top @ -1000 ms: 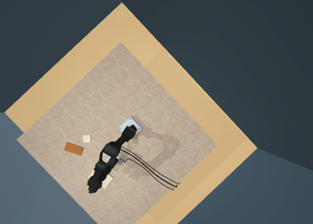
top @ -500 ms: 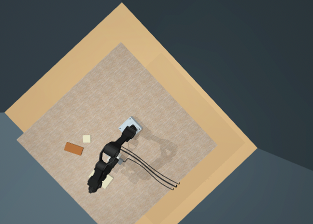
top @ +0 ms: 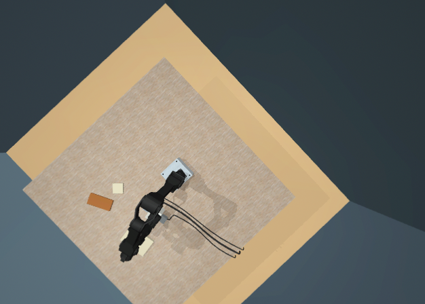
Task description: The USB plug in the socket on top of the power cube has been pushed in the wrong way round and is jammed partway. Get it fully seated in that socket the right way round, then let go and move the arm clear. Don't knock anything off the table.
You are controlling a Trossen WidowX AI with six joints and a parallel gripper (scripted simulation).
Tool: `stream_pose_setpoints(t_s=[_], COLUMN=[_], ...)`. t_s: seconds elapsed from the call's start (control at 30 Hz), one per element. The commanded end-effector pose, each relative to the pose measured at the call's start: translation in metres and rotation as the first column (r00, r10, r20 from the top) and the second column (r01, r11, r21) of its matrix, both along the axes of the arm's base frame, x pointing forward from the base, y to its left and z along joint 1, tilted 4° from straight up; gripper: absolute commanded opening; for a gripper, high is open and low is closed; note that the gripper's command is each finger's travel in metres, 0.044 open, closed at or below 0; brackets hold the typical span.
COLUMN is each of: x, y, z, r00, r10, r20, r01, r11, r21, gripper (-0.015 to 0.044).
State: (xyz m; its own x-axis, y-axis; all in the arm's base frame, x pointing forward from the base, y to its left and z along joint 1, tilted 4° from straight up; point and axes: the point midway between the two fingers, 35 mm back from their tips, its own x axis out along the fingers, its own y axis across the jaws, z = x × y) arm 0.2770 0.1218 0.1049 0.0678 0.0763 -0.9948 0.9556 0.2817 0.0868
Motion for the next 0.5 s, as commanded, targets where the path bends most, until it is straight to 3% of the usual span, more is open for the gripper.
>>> stream_pose_setpoints(t_s=[0.0,0.47], x=[0.0000,0.0002], y=[0.0005,0.0004], z=[-0.0023,-0.0040], r00=[1.000,1.000], r10=[0.004,0.004], r20=[-0.005,-0.005], r01=[-0.004,-0.004], r11=[1.000,1.000], r21=[0.001,0.001], gripper=[0.0000,0.0000])
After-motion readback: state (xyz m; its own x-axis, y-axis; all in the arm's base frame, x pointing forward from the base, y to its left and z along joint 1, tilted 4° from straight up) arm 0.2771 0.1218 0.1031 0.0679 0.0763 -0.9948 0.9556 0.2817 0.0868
